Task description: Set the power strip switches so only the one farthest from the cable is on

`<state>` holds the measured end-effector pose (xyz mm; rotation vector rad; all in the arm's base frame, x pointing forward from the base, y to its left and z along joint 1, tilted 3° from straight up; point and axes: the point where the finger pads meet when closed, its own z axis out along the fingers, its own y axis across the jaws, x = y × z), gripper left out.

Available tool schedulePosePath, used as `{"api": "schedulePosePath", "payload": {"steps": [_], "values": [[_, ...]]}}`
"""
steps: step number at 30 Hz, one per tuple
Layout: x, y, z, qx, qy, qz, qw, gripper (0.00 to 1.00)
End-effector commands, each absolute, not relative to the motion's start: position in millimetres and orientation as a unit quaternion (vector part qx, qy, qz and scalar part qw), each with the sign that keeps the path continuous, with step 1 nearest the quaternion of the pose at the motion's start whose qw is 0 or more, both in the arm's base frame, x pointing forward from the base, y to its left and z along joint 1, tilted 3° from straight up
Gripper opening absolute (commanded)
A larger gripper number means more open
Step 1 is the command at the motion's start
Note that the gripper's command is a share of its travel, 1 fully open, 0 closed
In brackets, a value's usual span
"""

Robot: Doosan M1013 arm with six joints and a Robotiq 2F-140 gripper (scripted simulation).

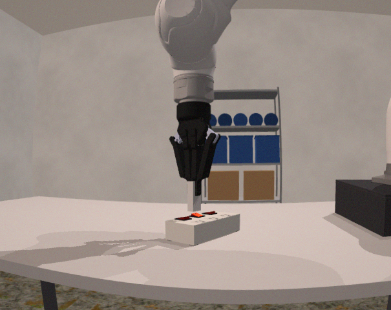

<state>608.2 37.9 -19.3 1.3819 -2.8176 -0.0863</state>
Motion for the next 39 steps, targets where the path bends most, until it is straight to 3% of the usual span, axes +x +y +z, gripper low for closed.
{"api": "schedulePosePath", "payload": {"steps": [1,39], "values": [[608.2,37.9,-19.2,0.44,-0.897,-0.028,0.001,0.0],[608.0,38.3,-28.1,0.44,-0.897,-0.028,0.001,0.0]]}}
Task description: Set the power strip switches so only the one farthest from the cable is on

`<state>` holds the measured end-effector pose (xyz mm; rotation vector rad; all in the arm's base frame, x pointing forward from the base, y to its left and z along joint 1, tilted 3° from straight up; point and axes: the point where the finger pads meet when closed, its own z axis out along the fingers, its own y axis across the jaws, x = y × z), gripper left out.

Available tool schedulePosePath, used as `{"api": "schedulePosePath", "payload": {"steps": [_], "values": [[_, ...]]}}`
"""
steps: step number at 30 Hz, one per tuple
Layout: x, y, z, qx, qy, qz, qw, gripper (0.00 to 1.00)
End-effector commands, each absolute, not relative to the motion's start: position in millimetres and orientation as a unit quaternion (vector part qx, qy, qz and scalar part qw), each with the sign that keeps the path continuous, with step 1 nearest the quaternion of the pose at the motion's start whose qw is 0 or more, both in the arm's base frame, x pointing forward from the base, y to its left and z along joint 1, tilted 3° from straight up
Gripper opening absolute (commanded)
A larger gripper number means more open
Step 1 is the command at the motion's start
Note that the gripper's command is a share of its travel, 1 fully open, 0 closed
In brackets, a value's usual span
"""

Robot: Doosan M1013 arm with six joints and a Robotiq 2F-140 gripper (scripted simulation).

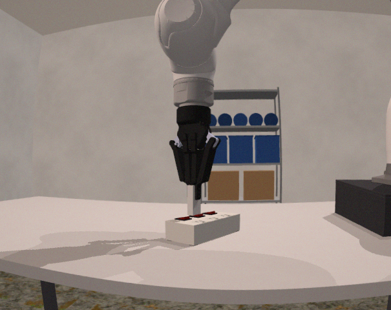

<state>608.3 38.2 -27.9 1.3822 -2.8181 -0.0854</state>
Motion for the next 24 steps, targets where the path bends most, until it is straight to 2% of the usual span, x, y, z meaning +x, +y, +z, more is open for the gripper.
{"api": "schedulePosePath", "payload": {"steps": [1,24], "values": [[608.0,38.3,-28.1,0.44,-0.897,-0.028,0.001,0.0],[608.0,38.3,-26.2,0.44,-0.897,-0.028,0.001,0.0]]}}
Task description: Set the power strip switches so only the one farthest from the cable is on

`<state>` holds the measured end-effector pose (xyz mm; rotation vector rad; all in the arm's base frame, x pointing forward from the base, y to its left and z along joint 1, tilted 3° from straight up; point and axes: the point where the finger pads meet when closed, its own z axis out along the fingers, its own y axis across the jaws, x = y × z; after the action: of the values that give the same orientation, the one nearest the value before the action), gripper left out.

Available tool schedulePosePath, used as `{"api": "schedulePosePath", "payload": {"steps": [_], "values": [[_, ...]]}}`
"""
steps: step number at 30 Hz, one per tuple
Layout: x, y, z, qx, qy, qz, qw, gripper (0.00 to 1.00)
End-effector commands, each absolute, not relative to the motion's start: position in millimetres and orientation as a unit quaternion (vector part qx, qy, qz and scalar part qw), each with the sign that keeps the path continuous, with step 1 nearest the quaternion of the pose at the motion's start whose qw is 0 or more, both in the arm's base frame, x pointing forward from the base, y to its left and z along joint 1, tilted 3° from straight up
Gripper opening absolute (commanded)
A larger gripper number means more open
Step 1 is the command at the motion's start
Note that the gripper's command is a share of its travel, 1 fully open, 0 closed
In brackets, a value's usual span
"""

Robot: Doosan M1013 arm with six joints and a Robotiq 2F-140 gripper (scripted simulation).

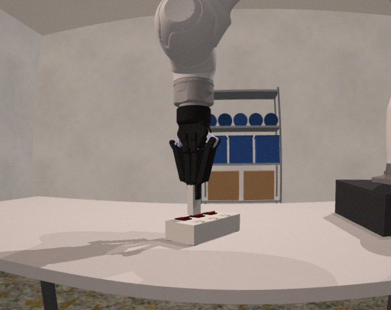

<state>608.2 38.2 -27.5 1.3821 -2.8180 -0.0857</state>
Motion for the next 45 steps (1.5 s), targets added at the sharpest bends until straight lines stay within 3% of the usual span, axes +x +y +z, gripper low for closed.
{"api": "schedulePosePath", "payload": {"steps": [1,17,45], "values": [[608,38,-25,0.44,-0.897,-0.028,0.001,0.0],[609,37,9,0.44,-0.897,-0.028,0.001,0.0],[618,64,20,0.44,-0.897,-0.028,0.001,0.0]]}}
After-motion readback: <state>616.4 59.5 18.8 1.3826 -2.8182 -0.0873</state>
